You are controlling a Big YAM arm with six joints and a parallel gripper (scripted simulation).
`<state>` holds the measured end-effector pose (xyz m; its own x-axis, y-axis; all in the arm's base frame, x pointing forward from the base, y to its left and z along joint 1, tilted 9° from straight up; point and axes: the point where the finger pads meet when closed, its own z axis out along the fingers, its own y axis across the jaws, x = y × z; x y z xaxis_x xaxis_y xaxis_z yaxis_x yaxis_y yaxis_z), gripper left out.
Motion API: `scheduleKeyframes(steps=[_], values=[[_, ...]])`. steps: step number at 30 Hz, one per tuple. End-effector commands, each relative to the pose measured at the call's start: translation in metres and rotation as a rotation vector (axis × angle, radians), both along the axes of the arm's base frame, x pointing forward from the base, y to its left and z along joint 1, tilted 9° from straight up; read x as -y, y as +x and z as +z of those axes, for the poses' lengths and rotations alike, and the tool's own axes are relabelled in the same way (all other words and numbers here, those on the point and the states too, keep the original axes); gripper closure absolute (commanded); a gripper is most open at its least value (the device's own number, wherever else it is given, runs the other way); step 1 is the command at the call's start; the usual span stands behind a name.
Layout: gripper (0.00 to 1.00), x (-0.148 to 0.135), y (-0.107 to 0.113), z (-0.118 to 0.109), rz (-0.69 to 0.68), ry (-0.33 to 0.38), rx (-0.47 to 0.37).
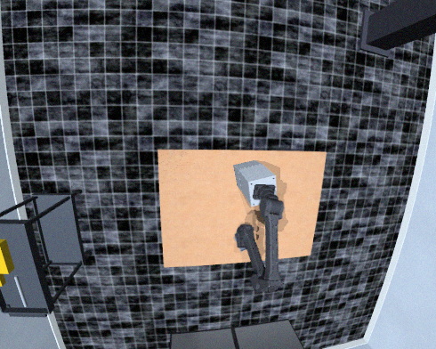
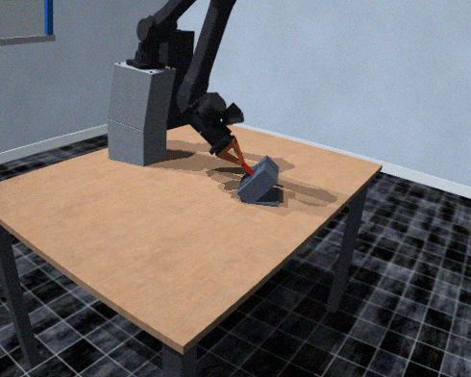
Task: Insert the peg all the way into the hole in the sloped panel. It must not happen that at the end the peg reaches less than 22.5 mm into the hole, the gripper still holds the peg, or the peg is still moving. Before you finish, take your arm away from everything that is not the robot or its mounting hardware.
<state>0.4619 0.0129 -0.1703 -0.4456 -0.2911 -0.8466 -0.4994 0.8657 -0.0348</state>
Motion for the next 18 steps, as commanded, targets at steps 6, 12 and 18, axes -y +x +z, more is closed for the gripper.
scheduleKeyframes(steps=[6,12,18], values=[[0.89,0.0004,0.0012,0.0024,0.000,-0.001,0.005],[0.21,0.0004,0.0012,0.0024,0.000,-0.001,0.005],[0.00,0.0004,0.0012,0.0024,0.000,-0.001,0.005]])
